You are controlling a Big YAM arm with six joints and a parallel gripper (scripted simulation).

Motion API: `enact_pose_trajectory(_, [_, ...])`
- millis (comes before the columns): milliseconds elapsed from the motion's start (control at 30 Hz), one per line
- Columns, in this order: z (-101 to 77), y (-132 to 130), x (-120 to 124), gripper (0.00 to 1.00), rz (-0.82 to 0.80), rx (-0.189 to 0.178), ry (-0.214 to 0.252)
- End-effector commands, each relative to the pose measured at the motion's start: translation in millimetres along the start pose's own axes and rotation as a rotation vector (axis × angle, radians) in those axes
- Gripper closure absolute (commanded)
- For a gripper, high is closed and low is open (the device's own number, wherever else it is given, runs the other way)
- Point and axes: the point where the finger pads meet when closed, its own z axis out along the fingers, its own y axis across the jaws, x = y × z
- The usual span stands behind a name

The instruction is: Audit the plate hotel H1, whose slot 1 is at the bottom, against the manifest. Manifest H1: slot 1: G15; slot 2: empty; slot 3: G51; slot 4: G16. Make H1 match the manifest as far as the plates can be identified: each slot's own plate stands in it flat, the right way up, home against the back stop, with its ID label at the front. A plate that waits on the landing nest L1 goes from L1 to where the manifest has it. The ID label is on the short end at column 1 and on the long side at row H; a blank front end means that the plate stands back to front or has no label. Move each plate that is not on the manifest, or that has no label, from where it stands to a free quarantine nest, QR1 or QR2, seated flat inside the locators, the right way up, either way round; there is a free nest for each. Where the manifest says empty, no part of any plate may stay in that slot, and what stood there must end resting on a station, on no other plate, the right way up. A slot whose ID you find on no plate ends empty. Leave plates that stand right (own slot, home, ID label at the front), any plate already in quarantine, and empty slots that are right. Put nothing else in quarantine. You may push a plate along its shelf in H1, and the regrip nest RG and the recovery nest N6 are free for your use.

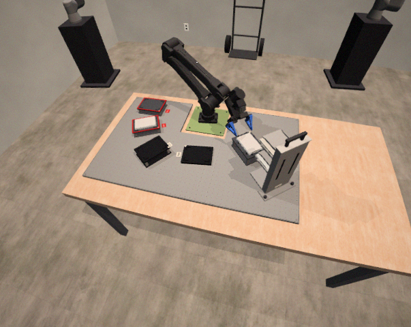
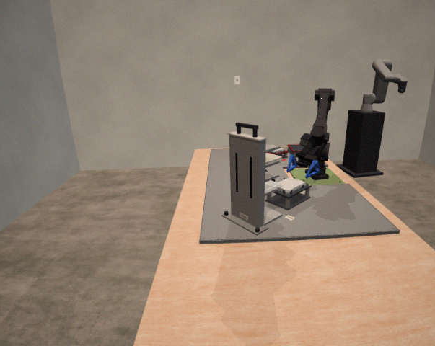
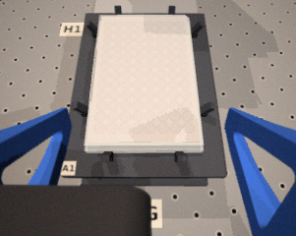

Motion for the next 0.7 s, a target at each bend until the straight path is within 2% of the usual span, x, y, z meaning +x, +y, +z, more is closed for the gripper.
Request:
enact_pose_trajectory(0, [-8.7, 13.6, -51.2, 0.0, 0.036, -0.027, -0.076])
enact_pose_trajectory(67, [-6.8, 13.7, -48.0, 0.0, 0.028, -0.022, -0.059])
enact_pose_trajectory(133, [-12.4, 13.6, -55.4, 0.0, 0.036, -0.029, -0.076])
enact_pose_trajectory(300, [-18.6, 12.8, -62.6, 0.0, 0.037, -0.027, -0.077])
enact_pose_trajectory(367, [-17.7, 13.0, -61.2, 0.0, 0.03, -0.023, -0.061])
enact_pose_trajectory(467, [-24.6, 12.3, -69.6, 0.0, 0.038, -0.028, -0.078])
enact_pose_trajectory(600, [-27.0, 12.1, -72.4, 0.0, 0.038, -0.028, -0.078])
enact_pose_trajectory(667, [-25.8, 12.6, -70.7, 0.0, 0.029, -0.024, -0.061])
